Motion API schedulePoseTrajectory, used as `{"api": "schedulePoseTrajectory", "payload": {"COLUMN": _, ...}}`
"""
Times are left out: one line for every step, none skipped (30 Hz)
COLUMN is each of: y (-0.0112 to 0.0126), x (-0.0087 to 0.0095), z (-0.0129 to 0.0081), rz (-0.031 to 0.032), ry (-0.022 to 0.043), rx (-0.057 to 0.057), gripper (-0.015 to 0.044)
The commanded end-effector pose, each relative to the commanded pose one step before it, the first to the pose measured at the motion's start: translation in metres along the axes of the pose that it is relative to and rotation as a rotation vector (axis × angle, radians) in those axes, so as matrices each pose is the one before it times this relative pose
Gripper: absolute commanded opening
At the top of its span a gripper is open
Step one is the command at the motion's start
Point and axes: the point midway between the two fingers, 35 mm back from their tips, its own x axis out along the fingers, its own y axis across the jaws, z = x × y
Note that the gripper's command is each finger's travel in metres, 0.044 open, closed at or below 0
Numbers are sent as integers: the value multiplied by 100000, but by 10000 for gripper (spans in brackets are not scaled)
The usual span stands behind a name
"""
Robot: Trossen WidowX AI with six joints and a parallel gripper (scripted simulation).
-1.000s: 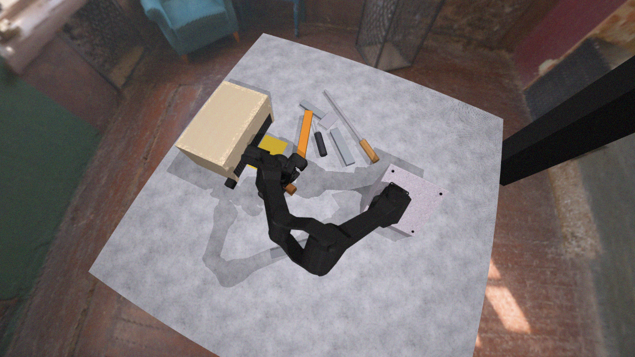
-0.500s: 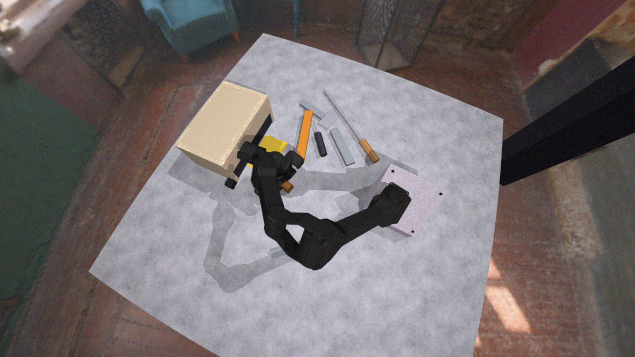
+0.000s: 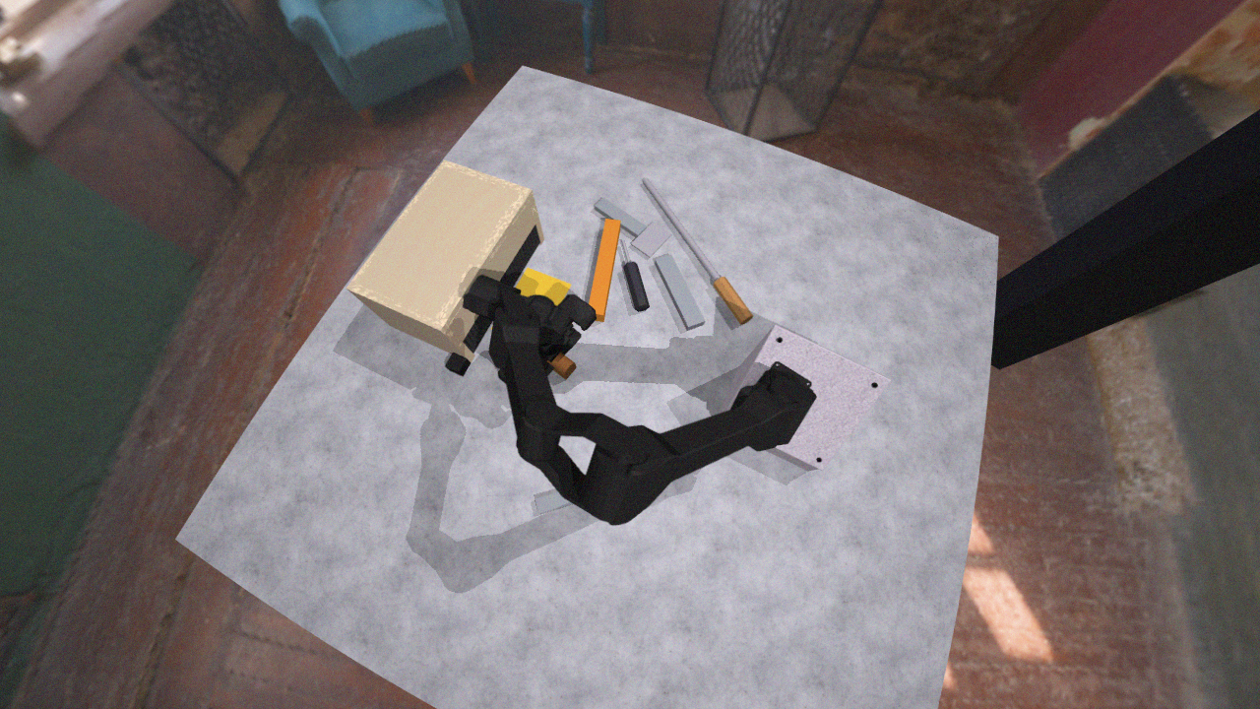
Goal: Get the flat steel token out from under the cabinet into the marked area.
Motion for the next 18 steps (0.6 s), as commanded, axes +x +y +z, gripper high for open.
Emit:
{"api": "schedulePoseTrajectory", "payload": {"y": -18, "x": -13, "z": 598, "rz": 416, "ry": -60, "rx": -262, "gripper": 0}}
{"api": "schedulePoseTrajectory", "payload": {"y": 2, "x": -1, "z": 95, "rz": 0, "ry": -4, "rx": -4, "gripper": 0}}
{"api": "schedulePoseTrajectory", "payload": {"y": 2, "x": -1, "z": 95, "rz": 0, "ry": -4, "rx": -4, "gripper": 0}}
{"api": "schedulePoseTrajectory", "payload": {"y": 1, "x": -1, "z": 95, "rz": 0, "ry": -4, "rx": -4, "gripper": 0}}
{"api": "schedulePoseTrajectory", "payload": {"y": 1, "x": -1, "z": 95, "rz": 0, "ry": -4, "rx": -4, "gripper": 0}}
{"api": "schedulePoseTrajectory", "payload": {"y": 1, "x": -1, "z": 95, "rz": 0, "ry": -4, "rx": -4, "gripper": 0}}
{"api": "schedulePoseTrajectory", "payload": {"y": 1, "x": -1, "z": 95, "rz": 0, "ry": -4, "rx": -4, "gripper": 0}}
{"api": "schedulePoseTrajectory", "payload": {"y": 1, "x": -1, "z": 95, "rz": 0, "ry": -4, "rx": -4, "gripper": 0}}
{"api": "schedulePoseTrajectory", "payload": {"y": 1, "x": -1, "z": 95, "rz": 0, "ry": -4, "rx": -4, "gripper": 0}}
{"api": "schedulePoseTrajectory", "payload": {"y": 1, "x": -1, "z": 95, "rz": 0, "ry": -4, "rx": -4, "gripper": 0}}
{"api": "schedulePoseTrajectory", "payload": {"y": 1, "x": -1, "z": 91, "rz": 0, "ry": -4, "rx": -4, "gripper": 0}}
{"api": "schedulePoseTrajectory", "payload": {"y": 1, "x": -1, "z": 91, "rz": 0, "ry": -4, "rx": -4, "gripper": 0}}
{"api": "schedulePoseTrajectory", "payload": {"y": 1, "x": -1, "z": 91, "rz": 0, "ry": -4, "rx": -4, "gripper": 0}}
{"api": "schedulePoseTrajectory", "payload": {"y": 1, "x": -1, "z": 91, "rz": 0, "ry": -4, "rx": -4, "gripper": 0}}
{"api": "schedulePoseTrajectory", "payload": {"y": 1, "x": -1, "z": 91, "rz": 0, "ry": -4, "rx": -4, "gripper": 0}}
{"api": "schedulePoseTrajectory", "payload": {"y": 1, "x": -1, "z": 91, "rz": 0, "ry": -4, "rx": -4, "gripper": 0}}
{"api": "schedulePoseTrajectory", "payload": {"y": 1, "x": -1, "z": 91, "rz": 0, "ry": -4, "rx": -4, "gripper": 0}}
{"api": "schedulePoseTrajectory", "payload": {"y": 0, "x": -1, "z": 91, "rz": 0, "ry": -4, "rx": -4, "gripper": 0}}
